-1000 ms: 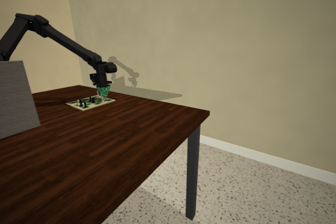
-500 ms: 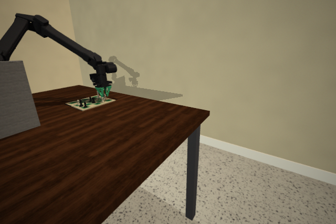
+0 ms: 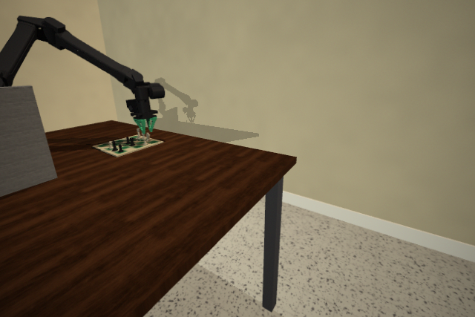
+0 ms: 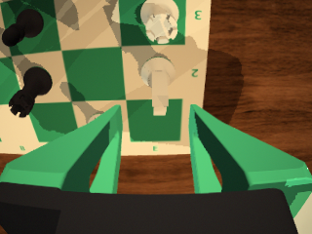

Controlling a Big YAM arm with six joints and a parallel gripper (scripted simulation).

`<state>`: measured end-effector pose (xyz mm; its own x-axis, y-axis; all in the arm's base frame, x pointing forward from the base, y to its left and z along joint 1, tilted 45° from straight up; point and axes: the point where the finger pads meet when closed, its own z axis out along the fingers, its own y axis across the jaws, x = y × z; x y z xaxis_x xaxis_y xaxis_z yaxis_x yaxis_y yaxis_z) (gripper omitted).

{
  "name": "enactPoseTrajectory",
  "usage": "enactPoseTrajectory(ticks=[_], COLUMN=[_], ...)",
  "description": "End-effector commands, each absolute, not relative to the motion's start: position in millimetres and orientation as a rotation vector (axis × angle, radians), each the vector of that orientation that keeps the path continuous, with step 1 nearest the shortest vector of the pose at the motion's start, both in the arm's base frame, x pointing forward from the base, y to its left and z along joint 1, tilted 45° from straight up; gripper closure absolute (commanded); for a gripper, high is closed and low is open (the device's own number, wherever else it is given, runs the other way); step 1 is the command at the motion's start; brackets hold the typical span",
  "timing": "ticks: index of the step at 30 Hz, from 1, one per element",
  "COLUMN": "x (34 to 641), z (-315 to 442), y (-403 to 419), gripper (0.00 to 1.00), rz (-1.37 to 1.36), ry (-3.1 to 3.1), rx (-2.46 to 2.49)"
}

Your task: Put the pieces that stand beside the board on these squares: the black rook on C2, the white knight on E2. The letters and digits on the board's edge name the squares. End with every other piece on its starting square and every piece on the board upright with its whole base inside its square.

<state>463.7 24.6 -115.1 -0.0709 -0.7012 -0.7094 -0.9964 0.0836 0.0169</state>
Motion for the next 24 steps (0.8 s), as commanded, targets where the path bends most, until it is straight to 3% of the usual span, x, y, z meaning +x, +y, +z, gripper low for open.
enactPoseTrajectory(ticks=[1,20,21,24], x=[481,477,476,474], z=[-91,-55,-58,-60], y=[1,-32,-31,-30], gripper=[0.63,0.63,0.0,0.0], rz=[0.652,0.667,0.676,0.678], ry=[1.803,1.798,1.8,1.8], rx=[-1.679,-1.694,-1.695,-1.694])
